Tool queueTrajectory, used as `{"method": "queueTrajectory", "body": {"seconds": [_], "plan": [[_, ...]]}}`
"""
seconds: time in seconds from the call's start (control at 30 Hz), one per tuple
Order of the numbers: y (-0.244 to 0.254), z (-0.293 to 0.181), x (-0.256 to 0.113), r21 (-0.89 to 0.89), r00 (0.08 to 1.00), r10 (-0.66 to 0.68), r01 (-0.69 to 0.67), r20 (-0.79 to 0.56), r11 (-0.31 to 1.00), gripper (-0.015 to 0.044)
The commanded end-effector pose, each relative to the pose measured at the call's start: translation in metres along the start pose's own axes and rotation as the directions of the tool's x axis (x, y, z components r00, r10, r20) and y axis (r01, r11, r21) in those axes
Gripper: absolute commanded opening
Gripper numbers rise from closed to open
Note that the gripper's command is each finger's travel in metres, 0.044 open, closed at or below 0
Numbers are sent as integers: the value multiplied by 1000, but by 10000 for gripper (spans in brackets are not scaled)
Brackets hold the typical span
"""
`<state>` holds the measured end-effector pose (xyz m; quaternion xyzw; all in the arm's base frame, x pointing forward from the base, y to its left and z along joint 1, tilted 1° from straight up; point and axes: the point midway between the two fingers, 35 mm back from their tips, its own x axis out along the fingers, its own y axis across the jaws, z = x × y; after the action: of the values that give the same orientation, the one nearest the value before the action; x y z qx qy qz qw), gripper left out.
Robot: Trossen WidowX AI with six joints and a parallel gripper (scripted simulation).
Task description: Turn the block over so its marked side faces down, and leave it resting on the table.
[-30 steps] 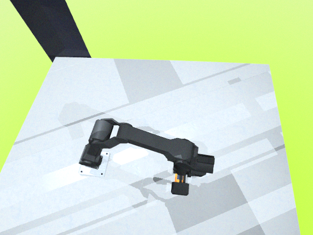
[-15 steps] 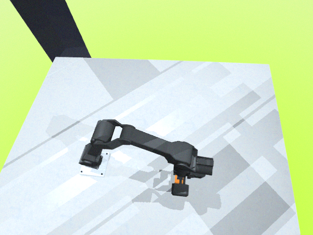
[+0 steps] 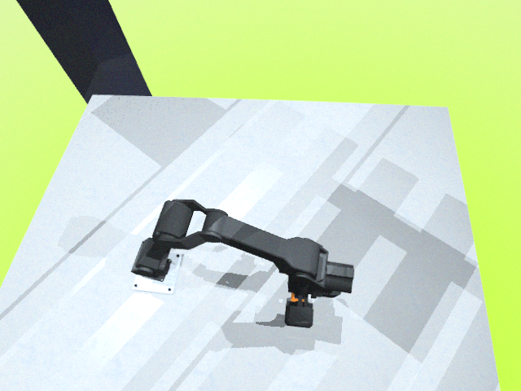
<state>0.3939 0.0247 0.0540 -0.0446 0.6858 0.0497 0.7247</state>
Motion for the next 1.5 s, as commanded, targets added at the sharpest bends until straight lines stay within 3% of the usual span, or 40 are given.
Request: {"method": "queueTrajectory", "body": {"seconds": [0.0, 0.57, 0.77, 0.97, 1.47], "plan": [[0, -1, 1, -2, 1000, 1, -1, -2, 1000, 256], [0, -1, 1, -2, 1000, 1, -1, -2, 1000, 143], [0, 0, -25, -2, 1000, 1, -1, -2, 1000, 0], [0, 0, -28, -2, 1000, 1, -1, 7, 1000, 0], [0, 3, -21, 1, 976, 3, -3, 216, 1000, 0]]}}
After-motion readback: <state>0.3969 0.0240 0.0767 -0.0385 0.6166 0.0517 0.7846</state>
